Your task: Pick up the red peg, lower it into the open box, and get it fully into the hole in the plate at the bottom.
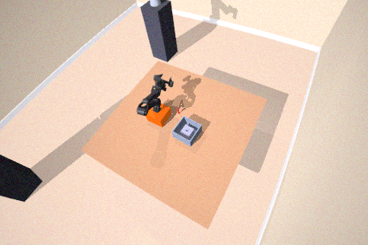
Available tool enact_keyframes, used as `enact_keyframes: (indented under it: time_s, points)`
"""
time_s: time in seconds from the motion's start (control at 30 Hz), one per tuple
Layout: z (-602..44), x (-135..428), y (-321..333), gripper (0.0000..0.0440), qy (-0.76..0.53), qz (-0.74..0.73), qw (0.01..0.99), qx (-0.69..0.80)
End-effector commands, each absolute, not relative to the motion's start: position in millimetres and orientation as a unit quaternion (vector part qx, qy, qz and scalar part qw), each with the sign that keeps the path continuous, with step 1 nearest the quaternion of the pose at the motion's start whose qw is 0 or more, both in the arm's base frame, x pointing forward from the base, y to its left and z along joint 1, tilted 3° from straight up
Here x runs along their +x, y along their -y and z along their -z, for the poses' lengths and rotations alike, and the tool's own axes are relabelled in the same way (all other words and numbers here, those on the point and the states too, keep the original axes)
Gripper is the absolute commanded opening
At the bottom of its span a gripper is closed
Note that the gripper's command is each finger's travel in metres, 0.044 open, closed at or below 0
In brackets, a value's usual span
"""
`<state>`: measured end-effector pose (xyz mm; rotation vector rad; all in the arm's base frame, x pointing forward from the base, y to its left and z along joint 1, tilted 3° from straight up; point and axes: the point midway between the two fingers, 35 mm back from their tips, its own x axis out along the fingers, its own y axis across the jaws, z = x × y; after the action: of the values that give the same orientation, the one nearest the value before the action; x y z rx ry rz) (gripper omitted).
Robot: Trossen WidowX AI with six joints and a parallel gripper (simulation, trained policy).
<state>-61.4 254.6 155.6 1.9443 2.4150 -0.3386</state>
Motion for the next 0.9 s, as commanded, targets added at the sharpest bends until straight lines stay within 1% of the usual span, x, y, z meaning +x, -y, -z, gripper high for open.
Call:
enact_keyframes:
  time_s: [0.0,0.03,0.07,0.47,0.87]
  points:
    - [-162,-59,-256,0.0416,-0.769,0.114,-0.003,0.629]
    - [-167,-55,-258,0.0434,-0.763,0.122,-0.017,0.634]
    - [-170,-52,-259,0.0440,-0.757,0.131,-0.029,0.639]
    - [-213,-11,-269,0.0440,-0.668,0.232,-0.182,0.683]
    - [-246,31,-267,0.0440,-0.560,0.317,-0.339,0.686]
